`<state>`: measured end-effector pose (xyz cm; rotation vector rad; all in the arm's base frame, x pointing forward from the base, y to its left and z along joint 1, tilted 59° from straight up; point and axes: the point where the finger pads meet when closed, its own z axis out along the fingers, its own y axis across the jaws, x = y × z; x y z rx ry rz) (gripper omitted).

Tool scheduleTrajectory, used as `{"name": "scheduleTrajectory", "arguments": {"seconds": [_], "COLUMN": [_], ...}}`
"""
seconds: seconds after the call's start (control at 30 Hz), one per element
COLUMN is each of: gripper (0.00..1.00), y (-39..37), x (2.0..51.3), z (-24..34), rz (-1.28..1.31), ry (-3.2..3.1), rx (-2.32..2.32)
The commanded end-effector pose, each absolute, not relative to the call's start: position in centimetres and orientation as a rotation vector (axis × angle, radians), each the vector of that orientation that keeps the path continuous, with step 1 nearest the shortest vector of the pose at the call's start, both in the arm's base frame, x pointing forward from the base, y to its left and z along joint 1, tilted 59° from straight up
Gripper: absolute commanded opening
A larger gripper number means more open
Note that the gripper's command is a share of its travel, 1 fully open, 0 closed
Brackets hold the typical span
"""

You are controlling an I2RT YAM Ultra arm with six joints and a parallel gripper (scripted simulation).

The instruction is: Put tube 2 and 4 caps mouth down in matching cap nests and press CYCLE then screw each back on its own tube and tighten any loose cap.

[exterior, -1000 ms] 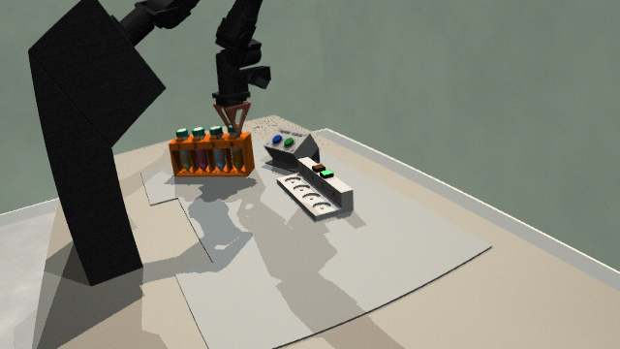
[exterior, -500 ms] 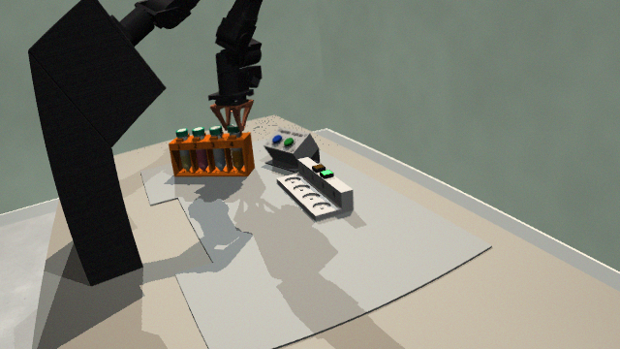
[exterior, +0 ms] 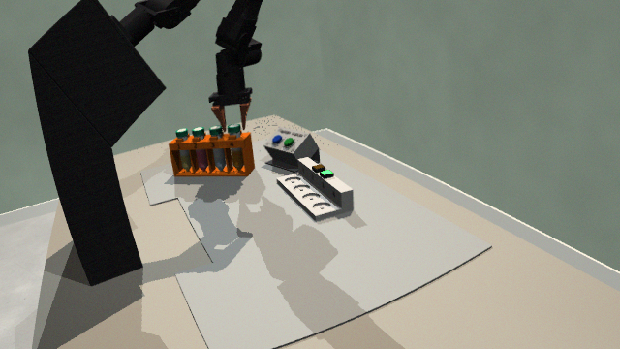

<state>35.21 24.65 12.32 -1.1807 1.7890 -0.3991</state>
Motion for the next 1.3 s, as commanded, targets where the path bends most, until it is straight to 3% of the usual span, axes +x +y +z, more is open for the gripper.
{"name": "scheduleTrajectory", "arguments": {"seconds": [0.0, 0.87, 1.17, 1.2, 1.27], "gripper": [0.49, 0.49, 0.49, 0.00, 0.00], "y": [24.78, 24.79, 24.79, 24.79, 24.79], "x": [35.10, 35.09, 35.09, 35.09, 35.09], "z": [12.60, 12.58, 12.58, 12.58, 12.58], "rz": [-0.478, -1.005, -1.014, -1.014, -1.014], "ry": [1.703, 0.968, 0.950, 0.950, 0.950], "rx": [-1.310, -2.082, -2.094, -2.094, -2.094]}}
